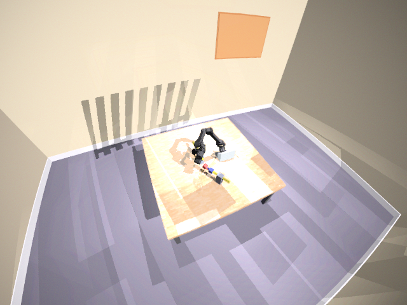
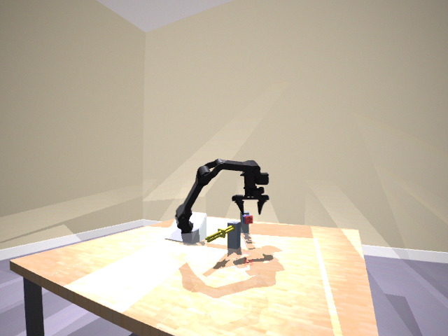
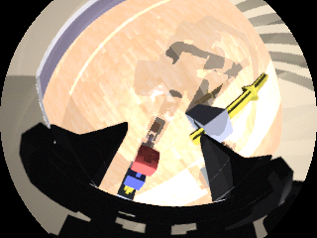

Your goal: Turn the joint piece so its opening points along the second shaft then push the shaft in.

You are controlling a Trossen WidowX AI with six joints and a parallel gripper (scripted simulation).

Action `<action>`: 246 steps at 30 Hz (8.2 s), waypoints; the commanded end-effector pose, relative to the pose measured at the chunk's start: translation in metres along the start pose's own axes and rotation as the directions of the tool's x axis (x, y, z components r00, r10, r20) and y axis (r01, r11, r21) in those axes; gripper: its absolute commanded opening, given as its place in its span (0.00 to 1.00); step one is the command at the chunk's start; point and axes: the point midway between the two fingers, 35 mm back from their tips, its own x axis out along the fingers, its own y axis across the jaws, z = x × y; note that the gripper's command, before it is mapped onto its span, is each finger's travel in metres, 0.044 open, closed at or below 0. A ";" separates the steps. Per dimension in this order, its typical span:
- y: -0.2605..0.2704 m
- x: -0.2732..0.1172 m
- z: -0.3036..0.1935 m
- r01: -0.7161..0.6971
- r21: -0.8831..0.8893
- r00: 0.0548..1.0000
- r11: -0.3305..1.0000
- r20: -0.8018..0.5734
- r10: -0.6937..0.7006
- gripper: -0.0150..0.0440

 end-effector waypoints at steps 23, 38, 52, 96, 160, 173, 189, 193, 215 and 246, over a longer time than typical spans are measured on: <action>0.002 0.046 -0.009 0.016 0.274 1.000 0.962 0.011 -0.020 1.00; 0.021 0.034 -0.076 0.014 0.273 1.000 0.962 0.007 -0.017 1.00; 0.021 0.056 -0.075 0.014 0.274 1.000 0.962 0.008 -0.017 1.00; 0.021 0.062 -0.075 0.015 0.274 1.000 0.962 0.008 -0.018 0.56; 0.021 0.062 -0.075 0.015 0.274 1.000 0.962 0.008 -0.018 0.56; 0.021 0.062 -0.075 0.016 0.276 1.000 0.961 0.006 -0.018 0.37; 0.015 0.065 -0.077 0.040 0.391 0.997 0.919 -0.070 -0.013 0.25; 0.012 0.067 -0.079 0.053 0.452 0.994 0.890 -0.111 -0.003 0.25; -0.001 0.076 -0.091 0.119 0.727 0.955 0.676 -0.270 0.122 0.25; 0.000 0.076 -0.090 0.117 0.723 0.956 0.681 -0.269 0.121 0.81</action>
